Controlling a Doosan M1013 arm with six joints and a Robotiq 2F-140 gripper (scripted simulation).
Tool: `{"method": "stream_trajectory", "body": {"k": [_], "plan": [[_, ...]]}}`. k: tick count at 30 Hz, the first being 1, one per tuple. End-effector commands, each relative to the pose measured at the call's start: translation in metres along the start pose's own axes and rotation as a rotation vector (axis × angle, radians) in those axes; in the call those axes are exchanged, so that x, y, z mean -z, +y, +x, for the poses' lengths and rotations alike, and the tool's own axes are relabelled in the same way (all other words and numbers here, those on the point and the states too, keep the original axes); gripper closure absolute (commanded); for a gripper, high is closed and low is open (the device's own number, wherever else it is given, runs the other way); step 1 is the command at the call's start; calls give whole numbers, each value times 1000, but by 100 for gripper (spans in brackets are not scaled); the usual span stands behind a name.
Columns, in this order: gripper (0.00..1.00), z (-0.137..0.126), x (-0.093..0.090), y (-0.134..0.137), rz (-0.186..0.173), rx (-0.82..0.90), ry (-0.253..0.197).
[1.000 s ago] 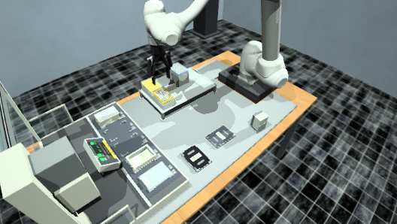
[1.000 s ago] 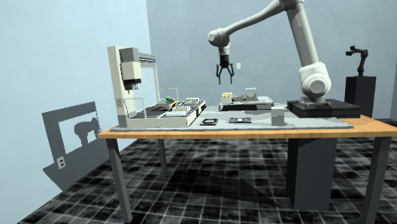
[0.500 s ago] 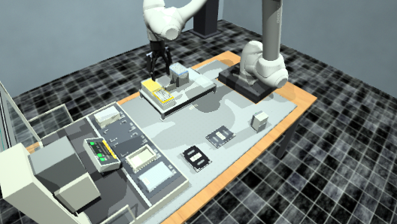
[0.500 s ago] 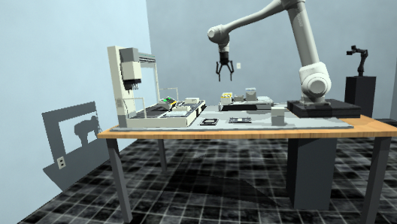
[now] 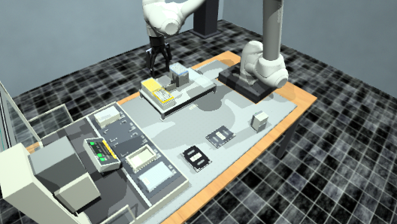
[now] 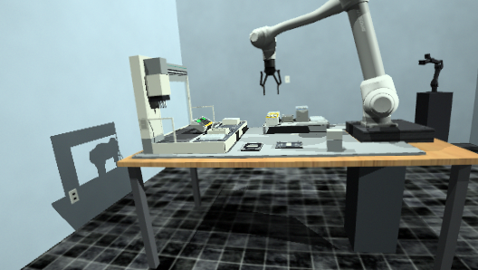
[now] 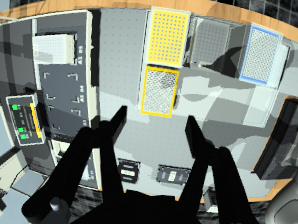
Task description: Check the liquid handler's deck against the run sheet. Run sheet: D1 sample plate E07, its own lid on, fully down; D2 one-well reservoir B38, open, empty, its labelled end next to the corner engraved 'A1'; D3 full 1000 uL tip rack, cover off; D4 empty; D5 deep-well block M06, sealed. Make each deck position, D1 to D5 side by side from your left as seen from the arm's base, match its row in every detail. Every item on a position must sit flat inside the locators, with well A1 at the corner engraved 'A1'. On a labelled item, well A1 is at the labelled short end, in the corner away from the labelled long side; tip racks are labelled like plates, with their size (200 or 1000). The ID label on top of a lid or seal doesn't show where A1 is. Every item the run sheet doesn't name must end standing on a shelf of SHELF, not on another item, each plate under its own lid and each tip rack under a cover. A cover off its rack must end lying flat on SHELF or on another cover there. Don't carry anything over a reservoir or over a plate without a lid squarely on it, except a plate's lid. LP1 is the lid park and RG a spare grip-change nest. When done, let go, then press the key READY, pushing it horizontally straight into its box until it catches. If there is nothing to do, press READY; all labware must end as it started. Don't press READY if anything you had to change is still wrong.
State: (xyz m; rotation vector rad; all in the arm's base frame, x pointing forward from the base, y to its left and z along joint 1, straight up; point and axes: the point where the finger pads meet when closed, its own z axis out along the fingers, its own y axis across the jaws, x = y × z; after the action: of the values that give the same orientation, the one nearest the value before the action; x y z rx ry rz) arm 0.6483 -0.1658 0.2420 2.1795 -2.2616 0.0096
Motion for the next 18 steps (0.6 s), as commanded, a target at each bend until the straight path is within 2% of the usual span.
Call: {"method": "stream_trajectory", "body": {"k": [1, 13, 18], "plan": [[34, 0, 4, 0, 1, 0, 0], [34, 0, 21, 0, 1, 0, 0], [33, -1, 20, -25, 1, 0, 0]]}}
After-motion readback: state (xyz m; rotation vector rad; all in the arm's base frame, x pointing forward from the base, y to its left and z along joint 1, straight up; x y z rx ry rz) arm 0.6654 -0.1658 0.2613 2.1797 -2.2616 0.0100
